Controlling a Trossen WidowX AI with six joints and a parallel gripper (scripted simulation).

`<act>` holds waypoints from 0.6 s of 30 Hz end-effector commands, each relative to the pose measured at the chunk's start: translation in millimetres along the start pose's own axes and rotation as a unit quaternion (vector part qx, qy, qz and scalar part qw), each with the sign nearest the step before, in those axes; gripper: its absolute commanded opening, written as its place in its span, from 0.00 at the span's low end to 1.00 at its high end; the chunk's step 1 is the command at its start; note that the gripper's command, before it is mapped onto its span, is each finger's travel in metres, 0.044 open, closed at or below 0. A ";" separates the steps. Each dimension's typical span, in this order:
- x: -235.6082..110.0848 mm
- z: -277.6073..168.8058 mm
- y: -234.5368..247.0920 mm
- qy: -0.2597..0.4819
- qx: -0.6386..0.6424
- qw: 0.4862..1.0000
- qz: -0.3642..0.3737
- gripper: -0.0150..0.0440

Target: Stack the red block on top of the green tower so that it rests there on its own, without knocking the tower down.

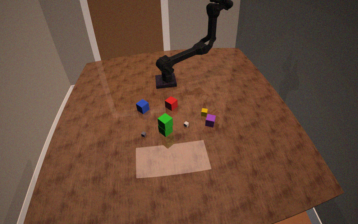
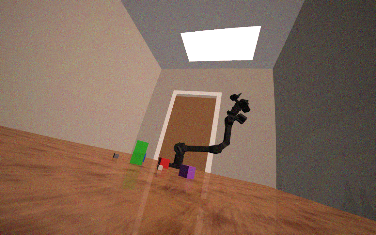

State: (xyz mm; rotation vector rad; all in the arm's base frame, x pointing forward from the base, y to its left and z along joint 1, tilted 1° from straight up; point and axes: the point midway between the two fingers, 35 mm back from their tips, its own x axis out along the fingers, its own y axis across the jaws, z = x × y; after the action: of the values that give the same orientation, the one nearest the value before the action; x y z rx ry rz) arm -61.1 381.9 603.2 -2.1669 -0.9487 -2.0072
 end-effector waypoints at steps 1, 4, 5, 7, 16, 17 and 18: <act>0.2 -1.4 1.9 0.001 0.002 1.000 0.002 0.98; 2.2 -21.9 31.5 0.020 0.028 0.999 0.040 1.00; 2.3 -33.2 49.5 0.030 0.044 0.997 0.062 1.00; 0.0 -54.5 87.2 0.052 0.076 0.990 0.108 1.00; -46.7 -111.6 254.6 0.138 0.210 0.916 0.314 1.00; -57.4 -114.1 276.7 0.148 0.227 0.900 0.342 1.00; -69.2 -115.2 298.4 0.157 0.244 0.883 0.370 1.00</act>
State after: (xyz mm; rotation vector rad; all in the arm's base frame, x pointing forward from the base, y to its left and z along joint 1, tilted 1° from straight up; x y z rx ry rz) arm -45.4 111.5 673.1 -1.6202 -0.4961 -1.5529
